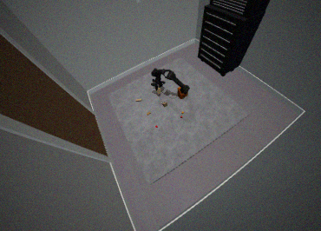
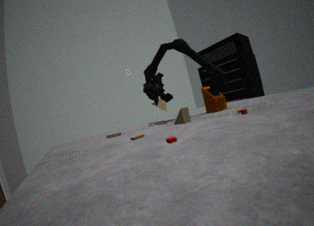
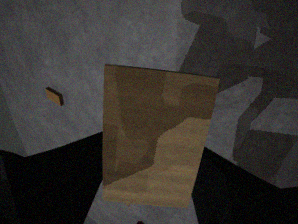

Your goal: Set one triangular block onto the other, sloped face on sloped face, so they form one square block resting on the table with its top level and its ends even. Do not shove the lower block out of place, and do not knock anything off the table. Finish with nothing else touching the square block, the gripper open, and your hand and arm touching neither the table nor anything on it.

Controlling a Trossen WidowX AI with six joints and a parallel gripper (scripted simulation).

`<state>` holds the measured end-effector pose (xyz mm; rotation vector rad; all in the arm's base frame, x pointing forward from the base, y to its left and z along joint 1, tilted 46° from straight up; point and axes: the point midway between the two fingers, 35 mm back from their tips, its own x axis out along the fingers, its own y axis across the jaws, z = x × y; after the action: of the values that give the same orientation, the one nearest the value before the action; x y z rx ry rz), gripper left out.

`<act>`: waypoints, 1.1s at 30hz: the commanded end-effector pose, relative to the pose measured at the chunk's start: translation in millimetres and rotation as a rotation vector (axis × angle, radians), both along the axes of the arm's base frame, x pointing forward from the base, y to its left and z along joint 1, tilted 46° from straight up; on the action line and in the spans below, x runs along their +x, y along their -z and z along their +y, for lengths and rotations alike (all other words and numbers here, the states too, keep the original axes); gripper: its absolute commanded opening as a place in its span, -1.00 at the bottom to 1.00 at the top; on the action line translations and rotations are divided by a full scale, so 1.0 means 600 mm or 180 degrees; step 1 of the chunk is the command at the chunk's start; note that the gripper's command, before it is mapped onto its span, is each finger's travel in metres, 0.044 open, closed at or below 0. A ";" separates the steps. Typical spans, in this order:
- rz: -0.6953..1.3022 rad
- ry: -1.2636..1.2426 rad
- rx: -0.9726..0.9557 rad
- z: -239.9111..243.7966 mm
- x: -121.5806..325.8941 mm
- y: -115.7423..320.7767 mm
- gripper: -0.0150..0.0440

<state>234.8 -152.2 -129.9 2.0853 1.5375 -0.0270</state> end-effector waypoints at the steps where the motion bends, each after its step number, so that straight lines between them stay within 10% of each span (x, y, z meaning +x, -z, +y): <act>1: -0.0373 -0.0224 -0.0223 -0.001 0.001 -0.003 -0.49; 33: -0.3122 -0.2057 -0.1435 0.002 0.008 -0.008 -0.49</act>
<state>238.6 -149.6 -126.5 1.0238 1.3249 0.6432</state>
